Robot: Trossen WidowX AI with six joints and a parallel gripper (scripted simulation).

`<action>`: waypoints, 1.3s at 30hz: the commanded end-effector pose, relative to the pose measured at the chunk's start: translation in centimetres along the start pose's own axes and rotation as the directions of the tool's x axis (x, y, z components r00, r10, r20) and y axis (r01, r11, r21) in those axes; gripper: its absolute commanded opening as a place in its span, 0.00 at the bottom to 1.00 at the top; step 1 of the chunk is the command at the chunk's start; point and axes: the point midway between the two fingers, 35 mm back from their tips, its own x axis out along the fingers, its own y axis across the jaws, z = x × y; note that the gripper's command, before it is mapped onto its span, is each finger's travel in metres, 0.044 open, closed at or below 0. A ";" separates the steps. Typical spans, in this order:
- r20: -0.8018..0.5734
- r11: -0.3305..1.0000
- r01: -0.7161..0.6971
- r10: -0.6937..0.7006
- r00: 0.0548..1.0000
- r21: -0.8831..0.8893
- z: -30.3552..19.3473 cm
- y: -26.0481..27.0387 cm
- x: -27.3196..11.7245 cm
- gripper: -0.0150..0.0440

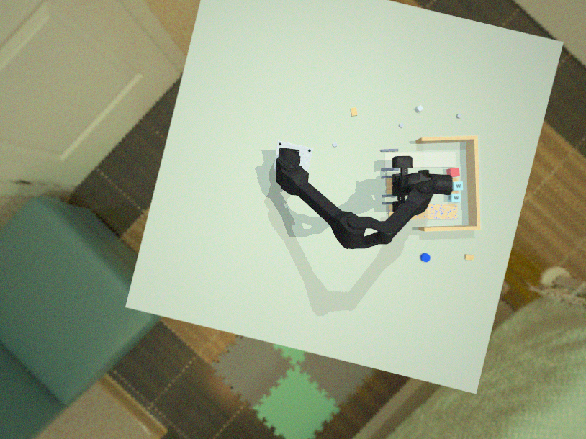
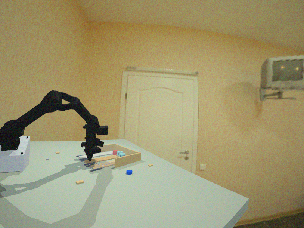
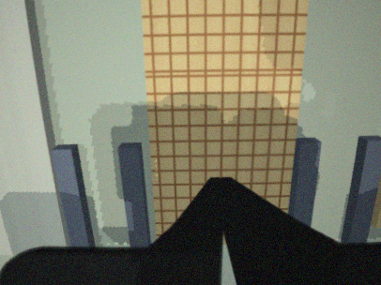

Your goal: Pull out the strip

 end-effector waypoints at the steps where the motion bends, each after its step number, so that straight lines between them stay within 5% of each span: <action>1: -0.005 1.000 0.003 -0.003 1.000 0.001 0.0 -0.2 0.4 0.25; 39: -0.006 1.000 0.003 -0.003 1.000 0.000 -2.2 -0.1 0.6 0.25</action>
